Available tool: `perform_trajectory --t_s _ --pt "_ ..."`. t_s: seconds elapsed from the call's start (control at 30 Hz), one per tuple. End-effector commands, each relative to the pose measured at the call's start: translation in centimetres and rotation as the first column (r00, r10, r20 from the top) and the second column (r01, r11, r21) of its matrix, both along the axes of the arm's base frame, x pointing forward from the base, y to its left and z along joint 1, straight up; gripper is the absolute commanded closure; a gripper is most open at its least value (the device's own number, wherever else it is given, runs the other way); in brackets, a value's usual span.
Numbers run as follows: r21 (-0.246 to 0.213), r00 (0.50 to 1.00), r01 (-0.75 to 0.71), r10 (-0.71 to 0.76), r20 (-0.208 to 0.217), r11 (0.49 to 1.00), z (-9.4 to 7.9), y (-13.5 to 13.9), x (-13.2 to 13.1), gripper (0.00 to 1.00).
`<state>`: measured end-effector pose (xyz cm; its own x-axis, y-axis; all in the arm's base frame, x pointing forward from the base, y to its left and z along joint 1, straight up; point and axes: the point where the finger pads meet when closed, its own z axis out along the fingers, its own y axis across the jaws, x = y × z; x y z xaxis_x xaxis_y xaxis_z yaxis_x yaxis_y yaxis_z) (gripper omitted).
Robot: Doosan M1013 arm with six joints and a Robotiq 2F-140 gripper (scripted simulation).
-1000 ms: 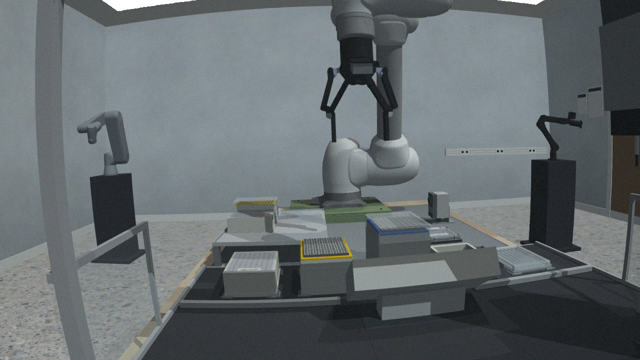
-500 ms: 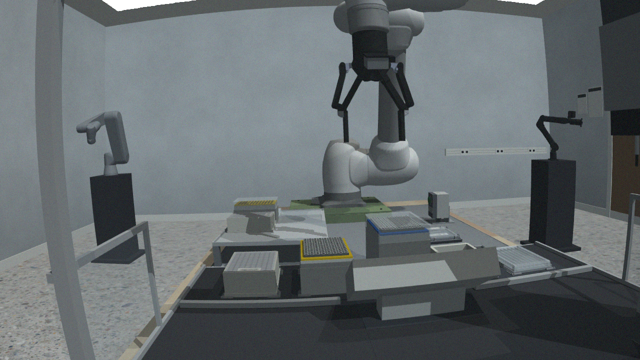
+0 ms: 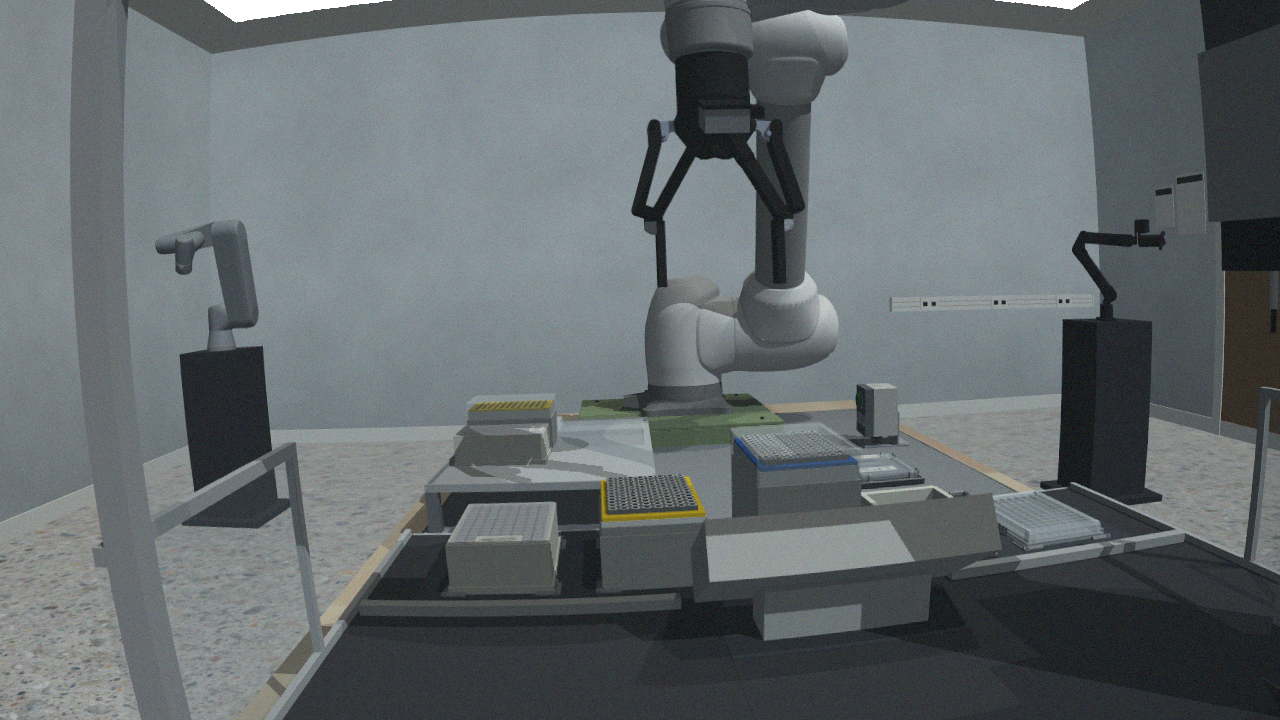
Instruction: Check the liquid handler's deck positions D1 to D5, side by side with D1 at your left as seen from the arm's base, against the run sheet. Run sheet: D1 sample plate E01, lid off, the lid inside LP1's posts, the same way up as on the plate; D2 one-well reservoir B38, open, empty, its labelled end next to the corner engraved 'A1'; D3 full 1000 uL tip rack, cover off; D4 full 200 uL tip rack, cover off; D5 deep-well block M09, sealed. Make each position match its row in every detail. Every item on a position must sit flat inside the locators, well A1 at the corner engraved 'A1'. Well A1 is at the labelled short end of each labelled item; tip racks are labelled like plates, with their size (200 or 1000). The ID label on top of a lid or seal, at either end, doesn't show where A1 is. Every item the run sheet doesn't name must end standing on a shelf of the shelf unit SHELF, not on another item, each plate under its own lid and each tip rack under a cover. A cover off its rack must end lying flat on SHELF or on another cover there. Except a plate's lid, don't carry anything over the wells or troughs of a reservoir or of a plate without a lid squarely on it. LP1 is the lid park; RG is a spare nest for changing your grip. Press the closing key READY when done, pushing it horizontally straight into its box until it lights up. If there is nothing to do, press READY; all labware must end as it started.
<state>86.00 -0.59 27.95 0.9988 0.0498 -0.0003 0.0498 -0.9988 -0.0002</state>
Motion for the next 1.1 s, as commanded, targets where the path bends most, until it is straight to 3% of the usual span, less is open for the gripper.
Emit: perform_trajectory --t_s 0.0,1.07 --pt "0.001 1.0 0.0 0.0 0.002 1.0 0.2 -0.8 0.7 0.21" --pt "0.0 1.0 -0.001 0.001 0.002 1.0 0.2 -12.1 9.0 0.21"
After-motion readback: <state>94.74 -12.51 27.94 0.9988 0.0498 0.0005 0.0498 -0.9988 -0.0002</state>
